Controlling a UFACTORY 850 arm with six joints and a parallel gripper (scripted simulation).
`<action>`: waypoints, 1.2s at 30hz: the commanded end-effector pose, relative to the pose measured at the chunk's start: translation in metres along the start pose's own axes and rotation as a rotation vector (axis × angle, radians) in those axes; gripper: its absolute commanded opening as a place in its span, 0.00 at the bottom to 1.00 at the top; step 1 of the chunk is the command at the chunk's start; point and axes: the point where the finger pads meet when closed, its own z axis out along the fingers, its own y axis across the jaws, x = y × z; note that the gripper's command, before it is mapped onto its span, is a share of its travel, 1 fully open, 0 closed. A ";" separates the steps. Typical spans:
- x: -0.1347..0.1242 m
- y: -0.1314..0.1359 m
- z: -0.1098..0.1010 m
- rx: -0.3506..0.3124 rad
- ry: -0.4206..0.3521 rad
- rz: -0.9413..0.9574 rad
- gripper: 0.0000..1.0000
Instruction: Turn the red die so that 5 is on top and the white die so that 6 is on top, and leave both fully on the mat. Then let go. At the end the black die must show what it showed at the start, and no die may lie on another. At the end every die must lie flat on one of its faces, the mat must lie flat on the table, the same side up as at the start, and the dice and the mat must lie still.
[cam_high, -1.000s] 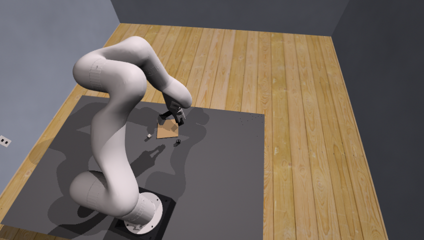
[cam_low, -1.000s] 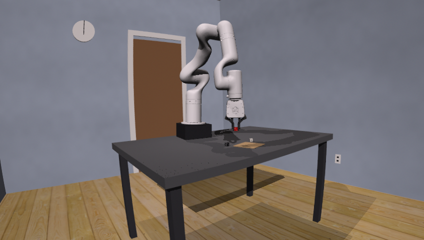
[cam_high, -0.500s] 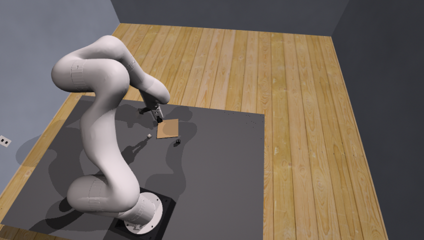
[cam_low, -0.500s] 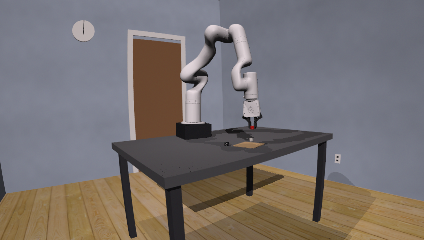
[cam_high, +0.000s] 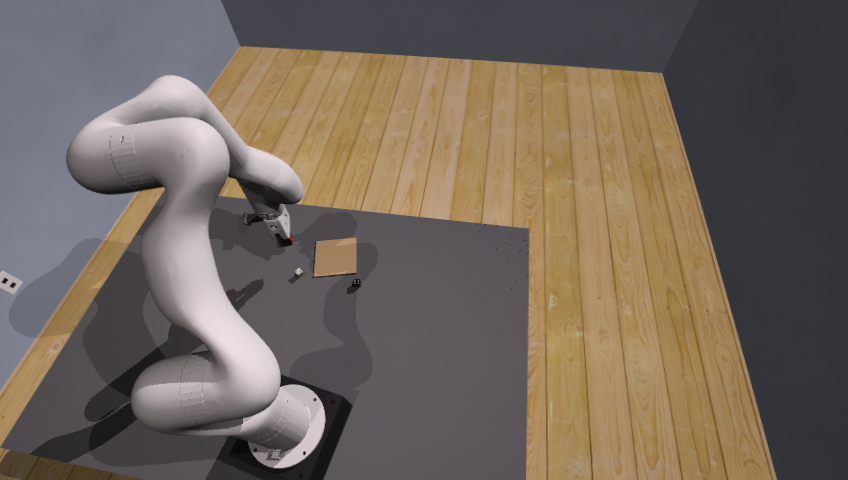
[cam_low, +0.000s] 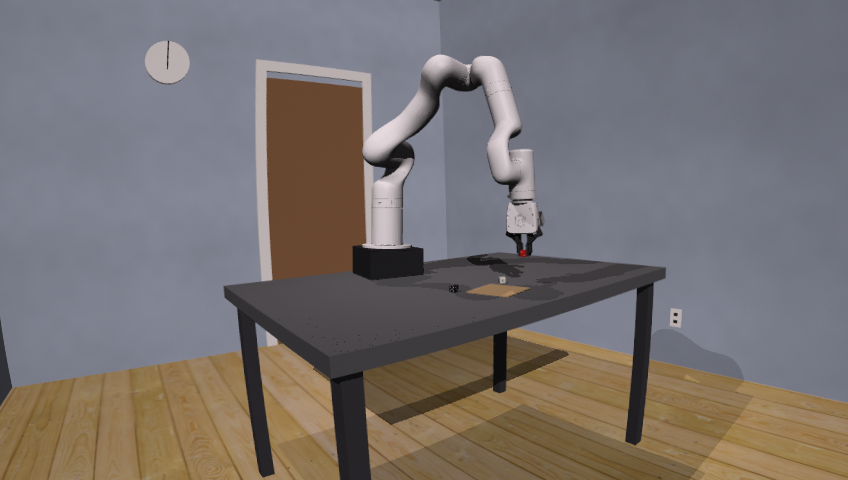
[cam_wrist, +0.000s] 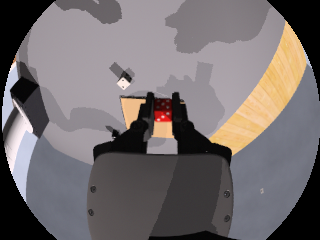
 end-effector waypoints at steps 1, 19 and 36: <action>0.007 0.003 0.000 0.015 -0.026 0.019 0.15; 0.004 0.003 0.000 0.013 0.257 0.021 0.15; -0.002 0.003 0.001 0.008 0.643 0.023 0.15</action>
